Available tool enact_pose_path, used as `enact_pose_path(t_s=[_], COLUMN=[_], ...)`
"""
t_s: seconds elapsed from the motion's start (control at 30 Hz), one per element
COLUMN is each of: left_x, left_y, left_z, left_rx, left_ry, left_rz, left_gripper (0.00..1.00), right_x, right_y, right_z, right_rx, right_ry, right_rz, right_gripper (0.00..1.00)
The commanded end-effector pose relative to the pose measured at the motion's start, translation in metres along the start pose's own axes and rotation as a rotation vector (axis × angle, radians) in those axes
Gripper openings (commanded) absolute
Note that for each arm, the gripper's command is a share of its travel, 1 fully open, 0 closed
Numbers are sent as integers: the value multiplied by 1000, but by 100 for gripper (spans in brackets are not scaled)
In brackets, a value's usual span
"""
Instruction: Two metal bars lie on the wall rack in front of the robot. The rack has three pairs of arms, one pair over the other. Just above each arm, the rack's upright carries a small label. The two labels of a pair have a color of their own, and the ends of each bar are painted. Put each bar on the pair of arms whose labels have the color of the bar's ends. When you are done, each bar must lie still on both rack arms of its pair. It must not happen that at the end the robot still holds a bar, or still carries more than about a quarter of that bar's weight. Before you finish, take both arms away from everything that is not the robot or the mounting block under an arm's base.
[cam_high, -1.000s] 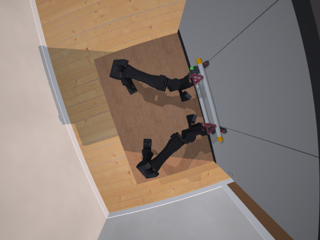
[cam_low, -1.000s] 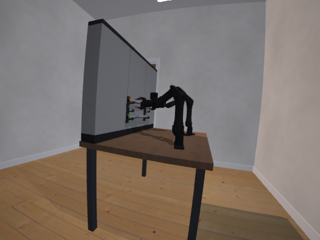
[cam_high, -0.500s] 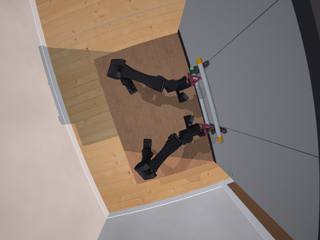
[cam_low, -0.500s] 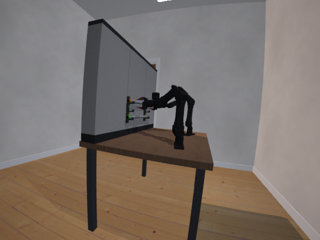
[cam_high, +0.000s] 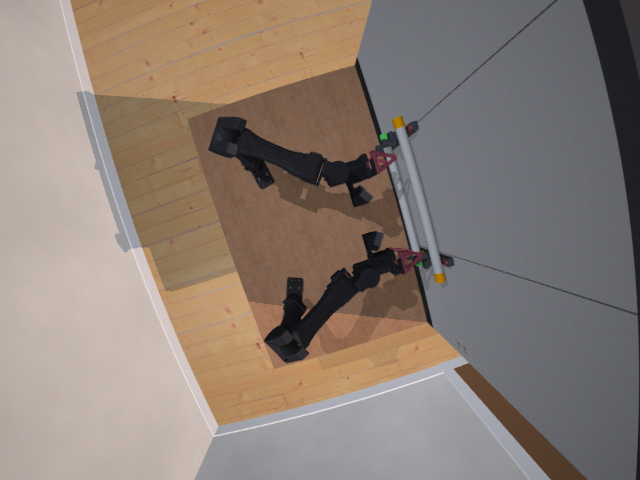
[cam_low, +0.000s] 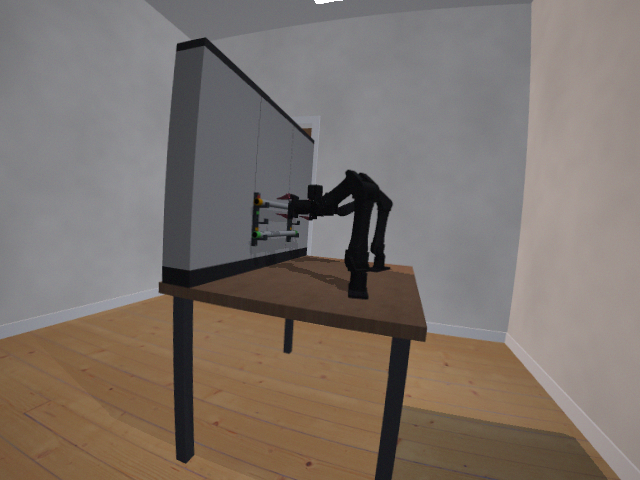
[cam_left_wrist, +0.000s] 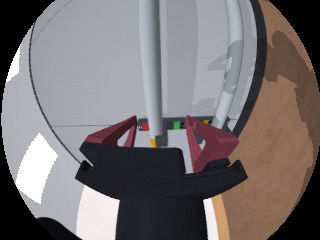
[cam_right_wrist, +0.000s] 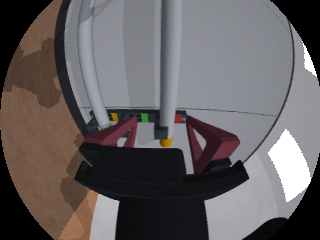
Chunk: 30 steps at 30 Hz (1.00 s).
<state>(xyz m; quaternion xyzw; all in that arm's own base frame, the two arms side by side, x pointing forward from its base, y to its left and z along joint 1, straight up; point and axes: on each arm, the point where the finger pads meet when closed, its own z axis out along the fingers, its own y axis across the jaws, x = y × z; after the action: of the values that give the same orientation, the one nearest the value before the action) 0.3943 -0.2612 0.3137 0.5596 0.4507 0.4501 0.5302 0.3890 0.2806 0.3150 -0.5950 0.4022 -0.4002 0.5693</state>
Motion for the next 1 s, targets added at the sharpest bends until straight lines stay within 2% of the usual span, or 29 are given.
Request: enact_pose_path(t_s=[0.0,0.47,0.97], left_x=[2,2,4], left_y=[14,14,-25], left_z=[-11,-27,-25], left_rx=[-33,-33,-33], left_ry=[3,3,3], left_rz=[-26,-26,-26], left_gripper=[74,74,74], right_x=[0,0,-3], right_y=[-13,-12,26], right_z=[-10,-26,-25], right_rx=[32,32,32], right_ry=[1,1,1], right_rz=[18,18,18], right_gripper=[74,74,74])
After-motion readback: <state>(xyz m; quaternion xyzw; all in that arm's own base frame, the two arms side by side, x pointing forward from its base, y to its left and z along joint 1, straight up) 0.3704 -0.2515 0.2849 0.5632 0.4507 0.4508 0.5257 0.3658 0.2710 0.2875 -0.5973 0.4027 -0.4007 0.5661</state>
